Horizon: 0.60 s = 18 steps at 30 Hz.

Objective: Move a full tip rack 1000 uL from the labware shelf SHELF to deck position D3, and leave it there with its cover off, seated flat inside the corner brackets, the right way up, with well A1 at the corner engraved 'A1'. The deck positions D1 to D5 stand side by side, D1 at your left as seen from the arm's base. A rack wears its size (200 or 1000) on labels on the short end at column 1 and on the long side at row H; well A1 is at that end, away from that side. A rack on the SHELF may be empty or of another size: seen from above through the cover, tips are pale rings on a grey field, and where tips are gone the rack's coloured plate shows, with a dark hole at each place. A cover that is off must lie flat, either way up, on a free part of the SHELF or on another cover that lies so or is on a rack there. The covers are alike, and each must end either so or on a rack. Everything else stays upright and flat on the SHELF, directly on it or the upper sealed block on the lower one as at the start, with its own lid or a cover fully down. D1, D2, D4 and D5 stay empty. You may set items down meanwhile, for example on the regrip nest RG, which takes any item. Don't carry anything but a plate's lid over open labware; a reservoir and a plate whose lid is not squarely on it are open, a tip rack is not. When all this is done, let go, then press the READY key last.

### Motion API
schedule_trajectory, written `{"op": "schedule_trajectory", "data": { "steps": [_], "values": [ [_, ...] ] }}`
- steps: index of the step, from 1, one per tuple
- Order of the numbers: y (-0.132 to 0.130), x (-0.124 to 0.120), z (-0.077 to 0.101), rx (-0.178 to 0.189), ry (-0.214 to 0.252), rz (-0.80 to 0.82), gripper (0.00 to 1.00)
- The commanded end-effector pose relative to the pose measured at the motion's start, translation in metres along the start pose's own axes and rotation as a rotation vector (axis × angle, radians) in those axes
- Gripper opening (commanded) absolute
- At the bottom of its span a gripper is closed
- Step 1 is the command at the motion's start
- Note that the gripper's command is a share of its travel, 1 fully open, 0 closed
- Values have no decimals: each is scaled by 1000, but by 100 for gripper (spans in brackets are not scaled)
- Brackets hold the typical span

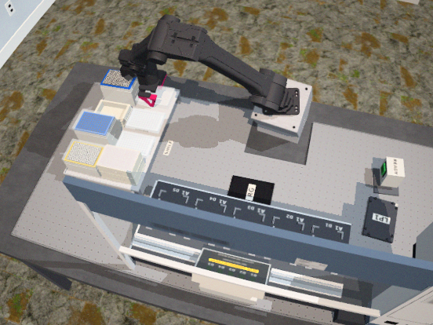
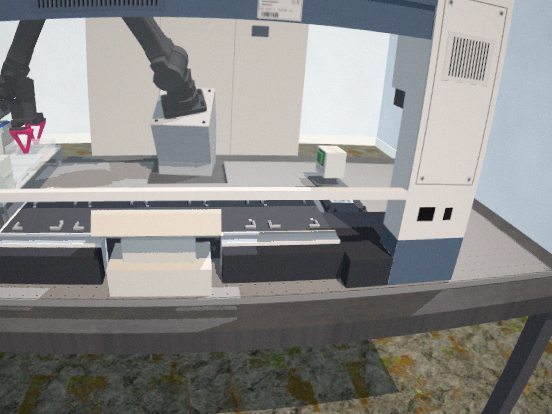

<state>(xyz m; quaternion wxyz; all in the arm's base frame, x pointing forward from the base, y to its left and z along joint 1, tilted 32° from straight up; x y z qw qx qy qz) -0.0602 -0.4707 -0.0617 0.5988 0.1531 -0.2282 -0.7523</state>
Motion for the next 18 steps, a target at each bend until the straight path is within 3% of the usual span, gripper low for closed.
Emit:
{"op": "schedule_trajectory", "data": {
  "steps": [1,5,18],
  "values": [
    [6,25,9,-1,-51,18,0],
    [7,23,2,0,-38,19,0],
    [10,25,1,0,-46,24,0]
  ]
}}
Point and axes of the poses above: the point where the finger pads meet when closed, its own z axis back along the fingers, its own y axis across the jaws, x = y × z, the point moved 2 cm from there along z, back along the fingers, and after that the axes turned 4 degrees about -z, right-handed, at the moved point
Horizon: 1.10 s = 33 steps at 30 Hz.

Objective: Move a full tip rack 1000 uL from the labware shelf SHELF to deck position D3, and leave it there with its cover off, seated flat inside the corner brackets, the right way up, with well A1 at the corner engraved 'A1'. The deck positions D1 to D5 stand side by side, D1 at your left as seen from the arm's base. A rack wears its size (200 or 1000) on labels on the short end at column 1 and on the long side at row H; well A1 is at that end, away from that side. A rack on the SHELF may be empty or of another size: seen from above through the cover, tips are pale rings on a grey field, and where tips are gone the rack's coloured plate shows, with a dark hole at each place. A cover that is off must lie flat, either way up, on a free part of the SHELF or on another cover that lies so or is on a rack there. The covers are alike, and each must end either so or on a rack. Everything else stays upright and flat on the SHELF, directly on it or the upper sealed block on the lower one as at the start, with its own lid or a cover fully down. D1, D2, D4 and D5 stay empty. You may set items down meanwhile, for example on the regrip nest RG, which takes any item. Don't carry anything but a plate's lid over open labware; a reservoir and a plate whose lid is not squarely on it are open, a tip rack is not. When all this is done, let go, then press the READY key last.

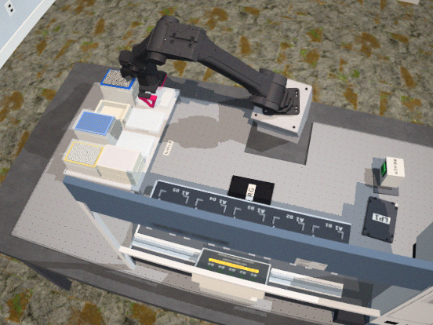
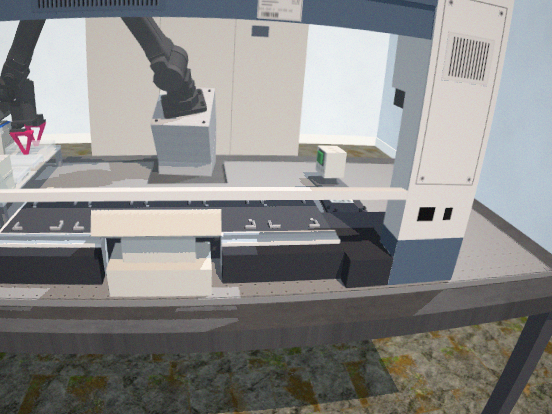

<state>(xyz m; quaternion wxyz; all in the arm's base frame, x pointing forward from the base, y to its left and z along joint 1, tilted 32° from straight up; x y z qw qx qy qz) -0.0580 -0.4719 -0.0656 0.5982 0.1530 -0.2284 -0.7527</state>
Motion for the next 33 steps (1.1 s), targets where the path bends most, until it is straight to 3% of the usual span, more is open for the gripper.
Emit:
{"op": "schedule_trajectory", "data": {
  "steps": [1,6,7,13,24,25,33],
  "values": [
    [9,24,4,0,-42,23,0],
    [8,22,1,0,-36,19,0],
    [12,26,9,-1,-48,27,0],
    [8,22,-2,-1,-35,19,0],
    [9,18,-1,-1,-31,17,0],
    [9,18,-1,-1,-31,17,100],
    [9,18,-1,-1,-31,17,100]
  ]
}}
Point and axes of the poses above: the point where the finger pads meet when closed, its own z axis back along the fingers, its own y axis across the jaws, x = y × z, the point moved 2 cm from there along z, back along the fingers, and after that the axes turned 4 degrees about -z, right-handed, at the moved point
